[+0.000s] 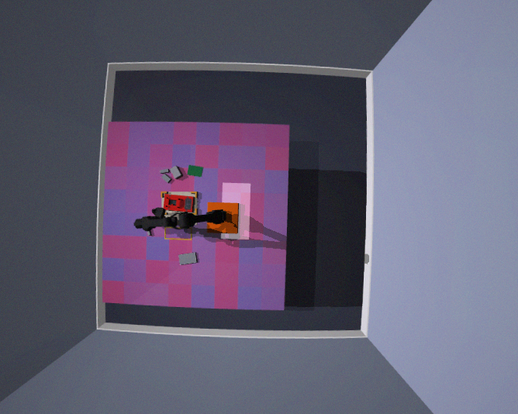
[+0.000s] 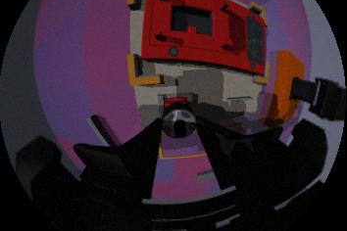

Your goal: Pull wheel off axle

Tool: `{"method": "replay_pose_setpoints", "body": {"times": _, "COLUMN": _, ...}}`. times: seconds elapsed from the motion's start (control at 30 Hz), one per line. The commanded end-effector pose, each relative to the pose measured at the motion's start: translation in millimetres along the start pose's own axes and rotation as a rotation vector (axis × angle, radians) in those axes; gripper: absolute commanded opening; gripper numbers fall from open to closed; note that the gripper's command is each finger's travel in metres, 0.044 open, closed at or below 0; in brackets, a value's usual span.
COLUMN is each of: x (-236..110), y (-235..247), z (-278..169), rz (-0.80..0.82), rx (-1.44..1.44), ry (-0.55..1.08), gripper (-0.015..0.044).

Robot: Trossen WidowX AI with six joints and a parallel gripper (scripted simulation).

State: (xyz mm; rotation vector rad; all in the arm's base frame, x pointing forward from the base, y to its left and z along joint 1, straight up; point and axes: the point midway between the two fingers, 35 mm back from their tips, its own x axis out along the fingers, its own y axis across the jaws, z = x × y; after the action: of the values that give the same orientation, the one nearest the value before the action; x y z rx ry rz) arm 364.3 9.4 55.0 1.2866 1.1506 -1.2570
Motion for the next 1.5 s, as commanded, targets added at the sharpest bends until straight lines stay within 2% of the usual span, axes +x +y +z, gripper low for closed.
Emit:
{"method": "replay_pose_setpoints", "body": {"times": 0.0, "x": -1.3, "y": 0.0, "z": 0.0, "rz": 0.000, "rx": 0.000, "ry": 0.000, "gripper": 0.0000}}
{"method": "replay_pose_setpoints", "body": {"times": 1.47, "x": -15.7, "y": 0.6, "z": 0.0, "rz": 0.000, "rx": 0.001, "ry": 0.002, "gripper": 0.0000}}
